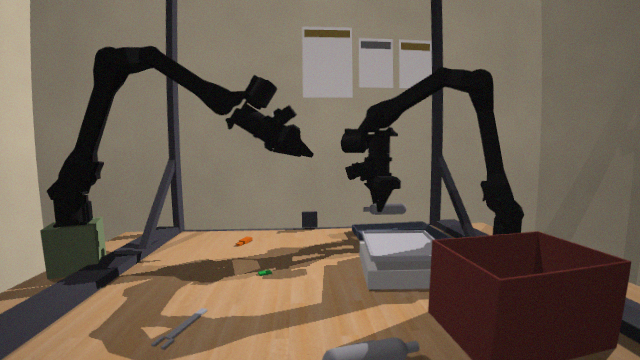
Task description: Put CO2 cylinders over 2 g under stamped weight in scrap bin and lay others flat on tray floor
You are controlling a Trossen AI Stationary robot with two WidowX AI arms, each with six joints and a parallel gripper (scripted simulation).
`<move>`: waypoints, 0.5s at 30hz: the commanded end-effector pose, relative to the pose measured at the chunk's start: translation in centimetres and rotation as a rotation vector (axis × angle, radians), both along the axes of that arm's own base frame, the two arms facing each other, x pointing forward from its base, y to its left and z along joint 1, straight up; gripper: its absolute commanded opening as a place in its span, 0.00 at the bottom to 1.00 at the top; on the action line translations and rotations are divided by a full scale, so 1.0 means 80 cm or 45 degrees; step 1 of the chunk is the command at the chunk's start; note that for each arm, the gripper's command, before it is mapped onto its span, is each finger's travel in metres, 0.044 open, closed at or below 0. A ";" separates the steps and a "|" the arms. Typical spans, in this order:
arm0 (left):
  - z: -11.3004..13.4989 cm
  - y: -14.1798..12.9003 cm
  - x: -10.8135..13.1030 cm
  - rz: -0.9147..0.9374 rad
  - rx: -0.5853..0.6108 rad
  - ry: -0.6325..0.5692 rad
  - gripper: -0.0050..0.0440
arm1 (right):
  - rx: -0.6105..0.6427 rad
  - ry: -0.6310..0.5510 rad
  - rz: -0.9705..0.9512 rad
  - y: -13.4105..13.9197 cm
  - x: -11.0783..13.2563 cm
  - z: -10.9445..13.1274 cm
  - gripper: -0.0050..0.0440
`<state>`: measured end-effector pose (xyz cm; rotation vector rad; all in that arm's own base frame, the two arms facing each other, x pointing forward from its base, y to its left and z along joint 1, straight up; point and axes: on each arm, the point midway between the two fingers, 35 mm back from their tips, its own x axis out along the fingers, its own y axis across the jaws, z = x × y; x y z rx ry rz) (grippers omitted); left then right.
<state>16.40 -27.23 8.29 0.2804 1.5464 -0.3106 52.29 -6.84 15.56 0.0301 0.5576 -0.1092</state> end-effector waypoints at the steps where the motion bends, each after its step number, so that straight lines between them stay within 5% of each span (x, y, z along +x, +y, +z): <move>1: -0.007 -0.054 -0.038 0.021 -0.011 -0.028 0.00 | -0.002 -0.045 0.012 0.007 0.018 0.014 1.00; 15: -0.025 -0.094 -0.104 0.026 -0.011 -0.028 0.00 | -0.005 -0.046 0.013 0.006 0.014 0.017 1.00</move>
